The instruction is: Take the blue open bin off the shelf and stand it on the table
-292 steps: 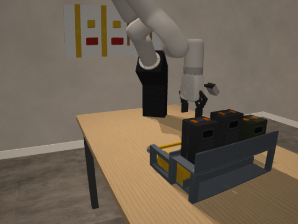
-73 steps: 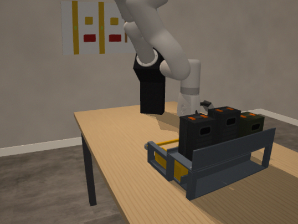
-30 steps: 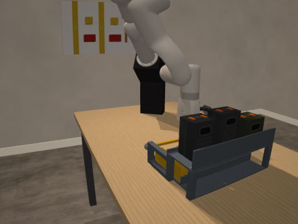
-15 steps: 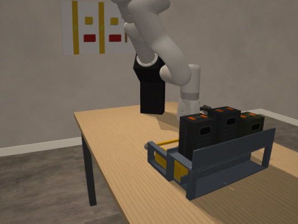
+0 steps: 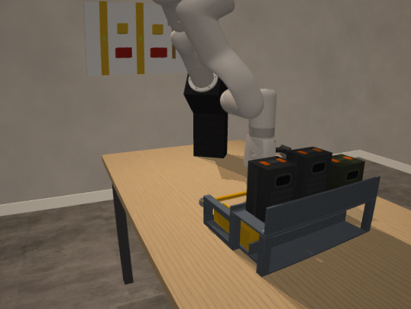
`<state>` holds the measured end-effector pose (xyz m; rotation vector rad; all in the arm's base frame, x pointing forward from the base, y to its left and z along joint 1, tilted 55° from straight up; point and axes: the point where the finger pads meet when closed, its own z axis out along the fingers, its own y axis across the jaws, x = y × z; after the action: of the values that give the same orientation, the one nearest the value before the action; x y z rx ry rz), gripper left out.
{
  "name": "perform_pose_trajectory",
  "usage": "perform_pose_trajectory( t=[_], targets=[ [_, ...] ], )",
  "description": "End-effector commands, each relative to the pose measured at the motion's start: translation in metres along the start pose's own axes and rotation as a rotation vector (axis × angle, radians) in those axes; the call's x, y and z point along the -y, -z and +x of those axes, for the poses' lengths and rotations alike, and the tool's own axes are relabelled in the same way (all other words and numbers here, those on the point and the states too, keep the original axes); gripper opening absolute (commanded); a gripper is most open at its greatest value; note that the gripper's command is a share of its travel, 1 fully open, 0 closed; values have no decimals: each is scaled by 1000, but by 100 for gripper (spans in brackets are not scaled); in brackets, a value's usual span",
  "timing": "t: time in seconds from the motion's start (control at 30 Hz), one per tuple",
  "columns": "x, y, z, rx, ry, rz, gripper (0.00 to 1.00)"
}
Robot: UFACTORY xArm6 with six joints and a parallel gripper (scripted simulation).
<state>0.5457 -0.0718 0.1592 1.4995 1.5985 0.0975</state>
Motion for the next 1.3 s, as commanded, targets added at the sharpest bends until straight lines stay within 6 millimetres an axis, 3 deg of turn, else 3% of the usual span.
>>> perform_pose_trajectory(
  t=[0.0,1.03,1.27],
  targets=[
    [-1,1,0,-1,0,-2,0],
    [-1,1,0,-1,0,-2,0],
    [-1,11,0,-1,0,-2,0]
  ],
)
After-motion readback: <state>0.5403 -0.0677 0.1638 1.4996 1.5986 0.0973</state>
